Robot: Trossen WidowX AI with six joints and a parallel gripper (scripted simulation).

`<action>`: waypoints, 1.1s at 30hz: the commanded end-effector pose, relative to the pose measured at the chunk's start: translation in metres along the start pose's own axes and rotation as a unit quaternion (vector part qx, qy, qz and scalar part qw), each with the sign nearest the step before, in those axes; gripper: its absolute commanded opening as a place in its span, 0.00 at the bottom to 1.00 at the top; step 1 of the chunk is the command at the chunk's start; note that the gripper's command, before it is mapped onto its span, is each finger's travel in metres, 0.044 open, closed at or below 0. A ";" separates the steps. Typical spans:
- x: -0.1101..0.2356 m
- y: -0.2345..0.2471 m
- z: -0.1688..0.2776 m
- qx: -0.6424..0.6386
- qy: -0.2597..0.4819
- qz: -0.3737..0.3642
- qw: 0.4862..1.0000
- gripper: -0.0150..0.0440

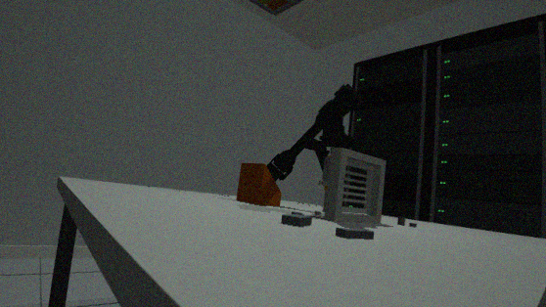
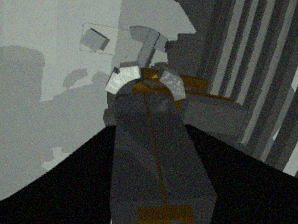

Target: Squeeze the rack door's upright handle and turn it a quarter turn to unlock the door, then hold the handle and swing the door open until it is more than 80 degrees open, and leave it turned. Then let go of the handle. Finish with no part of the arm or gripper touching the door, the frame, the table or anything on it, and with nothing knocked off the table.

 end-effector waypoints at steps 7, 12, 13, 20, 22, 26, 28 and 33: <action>0.000 0.000 0.000 0.001 -0.001 0.001 1.000 0.35; 0.000 0.000 0.000 0.001 -0.001 0.001 1.000 0.30; 0.000 0.000 0.000 0.001 -0.001 0.001 1.000 0.29; 0.000 0.002 -0.002 -0.035 -0.001 0.000 0.999 0.29; 0.000 0.004 -0.002 -0.057 -0.001 0.000 0.998 0.29; 0.000 0.007 -0.004 -0.101 -0.001 0.000 0.995 0.29; 0.000 0.009 -0.005 -0.123 -0.001 0.000 0.992 0.29; 0.000 0.014 -0.008 -0.176 -0.001 0.000 0.984 0.29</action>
Point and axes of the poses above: the point midway between the two fingers, 35 mm back from their tips, its own x axis back along the fingers, its own y axis across the jaws, z = x × y, the point moved 3 cm from there along x, back along the fingers, and after that the axes turned 6 degrees about -x, right-handed, at the moved point
